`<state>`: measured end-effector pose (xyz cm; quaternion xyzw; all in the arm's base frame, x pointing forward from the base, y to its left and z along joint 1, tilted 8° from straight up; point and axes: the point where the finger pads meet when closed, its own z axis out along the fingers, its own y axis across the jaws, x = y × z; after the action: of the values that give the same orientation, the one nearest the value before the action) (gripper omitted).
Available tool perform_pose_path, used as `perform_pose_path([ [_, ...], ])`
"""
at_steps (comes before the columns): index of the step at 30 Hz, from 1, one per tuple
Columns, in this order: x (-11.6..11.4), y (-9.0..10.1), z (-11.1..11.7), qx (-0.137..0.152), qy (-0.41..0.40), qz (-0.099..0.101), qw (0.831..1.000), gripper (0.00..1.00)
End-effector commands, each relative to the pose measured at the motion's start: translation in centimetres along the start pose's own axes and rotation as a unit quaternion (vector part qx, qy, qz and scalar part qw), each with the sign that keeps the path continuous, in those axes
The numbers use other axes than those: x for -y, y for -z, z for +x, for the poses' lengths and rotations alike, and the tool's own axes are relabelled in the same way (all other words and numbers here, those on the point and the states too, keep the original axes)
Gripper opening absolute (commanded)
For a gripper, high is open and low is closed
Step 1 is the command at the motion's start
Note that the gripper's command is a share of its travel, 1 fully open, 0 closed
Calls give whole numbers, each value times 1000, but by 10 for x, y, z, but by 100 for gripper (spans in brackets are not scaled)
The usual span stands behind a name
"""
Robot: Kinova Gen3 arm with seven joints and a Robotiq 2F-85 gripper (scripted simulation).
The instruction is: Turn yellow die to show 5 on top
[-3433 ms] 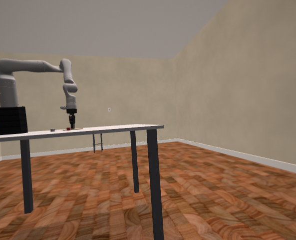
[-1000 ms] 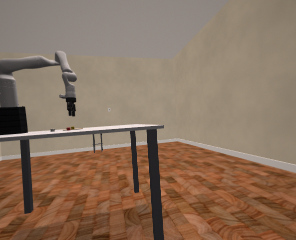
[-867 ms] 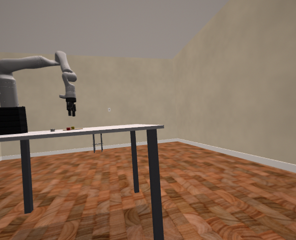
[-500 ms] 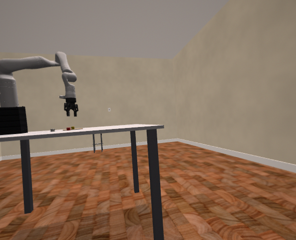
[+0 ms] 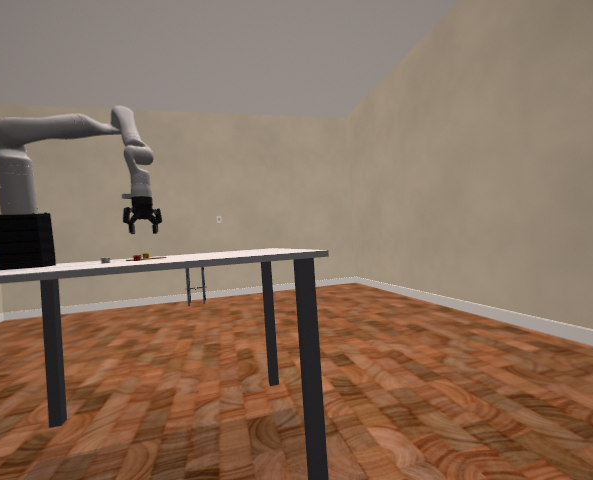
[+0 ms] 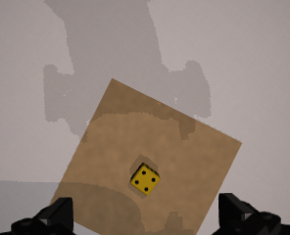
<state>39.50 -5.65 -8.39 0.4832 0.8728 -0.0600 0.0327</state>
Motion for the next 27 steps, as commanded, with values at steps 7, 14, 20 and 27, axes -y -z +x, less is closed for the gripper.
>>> perform_pose_path([
  [7,1,-2,0,1,-107,3,994,100],
  [14,1,-4,0,1,-211,3,978,100],
  [20,1,-5,0,1,-274,3,962,100],
  [27,1,-6,0,2,-307,2,952,100],
])
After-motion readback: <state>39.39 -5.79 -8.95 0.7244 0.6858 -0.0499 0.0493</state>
